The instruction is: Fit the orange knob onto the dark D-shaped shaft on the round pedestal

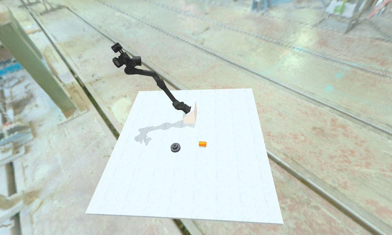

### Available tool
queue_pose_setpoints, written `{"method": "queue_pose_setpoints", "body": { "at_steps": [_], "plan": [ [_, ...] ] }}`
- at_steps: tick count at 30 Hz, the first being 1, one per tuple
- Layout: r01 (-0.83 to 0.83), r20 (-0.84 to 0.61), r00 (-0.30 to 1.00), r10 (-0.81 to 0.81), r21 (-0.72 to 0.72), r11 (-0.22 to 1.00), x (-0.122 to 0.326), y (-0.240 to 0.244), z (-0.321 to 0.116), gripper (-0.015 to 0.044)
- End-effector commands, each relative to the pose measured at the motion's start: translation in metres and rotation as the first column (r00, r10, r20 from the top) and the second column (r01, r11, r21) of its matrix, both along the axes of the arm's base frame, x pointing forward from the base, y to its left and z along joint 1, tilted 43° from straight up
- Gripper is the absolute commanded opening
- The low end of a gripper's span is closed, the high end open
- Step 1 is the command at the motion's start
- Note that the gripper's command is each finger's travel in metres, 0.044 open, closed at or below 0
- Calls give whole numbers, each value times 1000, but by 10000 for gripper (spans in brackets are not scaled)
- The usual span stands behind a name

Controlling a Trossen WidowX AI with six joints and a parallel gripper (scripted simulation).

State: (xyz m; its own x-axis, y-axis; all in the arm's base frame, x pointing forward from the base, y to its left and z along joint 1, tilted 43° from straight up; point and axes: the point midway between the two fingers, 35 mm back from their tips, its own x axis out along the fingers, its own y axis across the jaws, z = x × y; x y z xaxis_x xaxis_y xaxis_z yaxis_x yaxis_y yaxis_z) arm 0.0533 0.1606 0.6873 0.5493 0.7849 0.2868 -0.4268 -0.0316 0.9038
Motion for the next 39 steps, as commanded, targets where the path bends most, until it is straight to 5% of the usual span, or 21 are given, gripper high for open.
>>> {"method": "queue_pose_setpoints", "body": {
  "at_steps": [1, 5, 10, 19, 29, 39],
  "plan": [
    [-13, -14, 1000, 14, 17, 1000, -1, -1, 1, 426],
    [-227, -212, 913, 348, 444, 867, 27, -63, 35, 440],
    [-259, -247, 820, 516, 644, 720, 58, -101, 48, 440],
    [-53, -151, 464, 873, 979, 197, 177, -184, 40, 440],
    [382, 130, 185, 974, 904, -193, 318, -206, -27, 440],
    [760, 365, 124, 923, 564, -325, 433, -177, -132, 440]
  ]
}}
